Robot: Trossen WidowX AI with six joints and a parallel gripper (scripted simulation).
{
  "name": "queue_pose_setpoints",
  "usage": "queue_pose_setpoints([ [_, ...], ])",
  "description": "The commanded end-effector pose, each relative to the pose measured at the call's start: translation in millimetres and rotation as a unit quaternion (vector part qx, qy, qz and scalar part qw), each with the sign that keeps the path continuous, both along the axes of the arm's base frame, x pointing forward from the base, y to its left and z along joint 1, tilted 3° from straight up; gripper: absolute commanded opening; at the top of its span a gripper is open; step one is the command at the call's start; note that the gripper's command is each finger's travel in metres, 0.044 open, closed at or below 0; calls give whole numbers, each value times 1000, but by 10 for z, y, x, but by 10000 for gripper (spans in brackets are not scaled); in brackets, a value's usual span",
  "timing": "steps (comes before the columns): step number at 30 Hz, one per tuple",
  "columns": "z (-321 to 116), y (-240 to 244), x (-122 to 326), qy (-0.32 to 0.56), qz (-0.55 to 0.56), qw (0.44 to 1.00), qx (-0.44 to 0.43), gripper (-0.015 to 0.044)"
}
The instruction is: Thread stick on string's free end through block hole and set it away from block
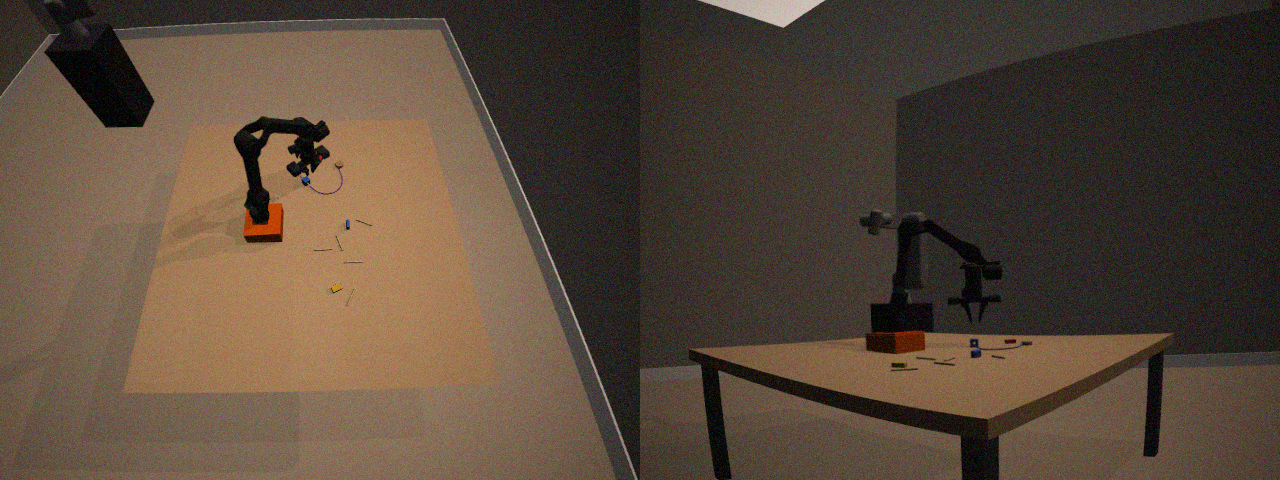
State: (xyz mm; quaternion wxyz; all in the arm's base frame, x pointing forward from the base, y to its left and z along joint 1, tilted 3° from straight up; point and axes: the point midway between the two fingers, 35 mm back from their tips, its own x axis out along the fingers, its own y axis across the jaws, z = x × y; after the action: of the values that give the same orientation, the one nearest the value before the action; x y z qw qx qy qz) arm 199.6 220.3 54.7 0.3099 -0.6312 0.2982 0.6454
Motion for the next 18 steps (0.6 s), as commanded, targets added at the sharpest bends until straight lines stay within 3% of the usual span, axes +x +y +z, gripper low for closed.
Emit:
queue_pose_setpoints([
  [1, 72, -28, -19, 4, 2, 1000, -5, 124],
  [4, 30, 5, -9, 1, -30, 1000, 0, 124],
  [10, 39, 79, -76, 10, -294, 956, -1, 124],
  [18, 49, 177, -163, 23, -620, 784, -7, 124],
])
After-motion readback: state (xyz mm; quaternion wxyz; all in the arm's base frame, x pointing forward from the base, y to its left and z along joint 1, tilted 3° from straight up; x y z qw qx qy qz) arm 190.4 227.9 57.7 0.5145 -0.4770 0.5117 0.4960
